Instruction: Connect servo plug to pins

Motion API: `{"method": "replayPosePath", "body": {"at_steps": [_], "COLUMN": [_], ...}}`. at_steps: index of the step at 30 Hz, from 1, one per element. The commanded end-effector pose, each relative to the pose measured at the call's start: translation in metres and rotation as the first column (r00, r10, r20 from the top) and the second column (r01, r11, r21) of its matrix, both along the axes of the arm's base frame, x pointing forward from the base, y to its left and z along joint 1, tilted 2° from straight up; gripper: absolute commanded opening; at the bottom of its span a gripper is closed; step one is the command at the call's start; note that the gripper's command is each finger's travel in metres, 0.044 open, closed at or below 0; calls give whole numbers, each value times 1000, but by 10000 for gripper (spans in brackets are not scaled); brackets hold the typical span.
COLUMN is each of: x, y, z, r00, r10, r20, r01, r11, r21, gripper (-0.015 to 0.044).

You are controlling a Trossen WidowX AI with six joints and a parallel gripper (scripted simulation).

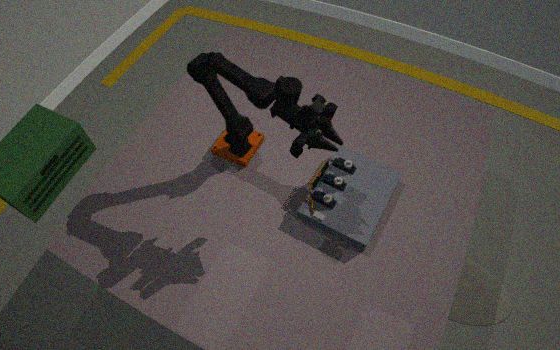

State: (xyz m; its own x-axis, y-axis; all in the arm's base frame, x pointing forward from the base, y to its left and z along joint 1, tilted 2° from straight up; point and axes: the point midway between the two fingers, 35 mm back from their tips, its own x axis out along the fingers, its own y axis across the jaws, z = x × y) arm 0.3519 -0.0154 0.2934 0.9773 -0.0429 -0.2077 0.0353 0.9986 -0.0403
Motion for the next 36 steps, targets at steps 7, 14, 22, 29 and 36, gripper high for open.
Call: {"method": "replayPosePath", "body": {"at_steps": [7, 14, 22, 29, 36], "x": [30, 42, 44, 39, 27], "y": [-20, -35, -53, -66, -79], "z": [-45, -83, -125, -159, -189], "r00": [950, 850, 679, 489, 276], "r10": [-26, -37, -30, -4, 44], "r20": [-310, -525, -734, -872, -960], "r01": [18, 21, 19, 18, 24], "r11": [999, 999, 1000, 1000, 998], "r21": [-30, -36, -24, 6, 53], "gripper": [115, 115, 115, 115, 115]}}
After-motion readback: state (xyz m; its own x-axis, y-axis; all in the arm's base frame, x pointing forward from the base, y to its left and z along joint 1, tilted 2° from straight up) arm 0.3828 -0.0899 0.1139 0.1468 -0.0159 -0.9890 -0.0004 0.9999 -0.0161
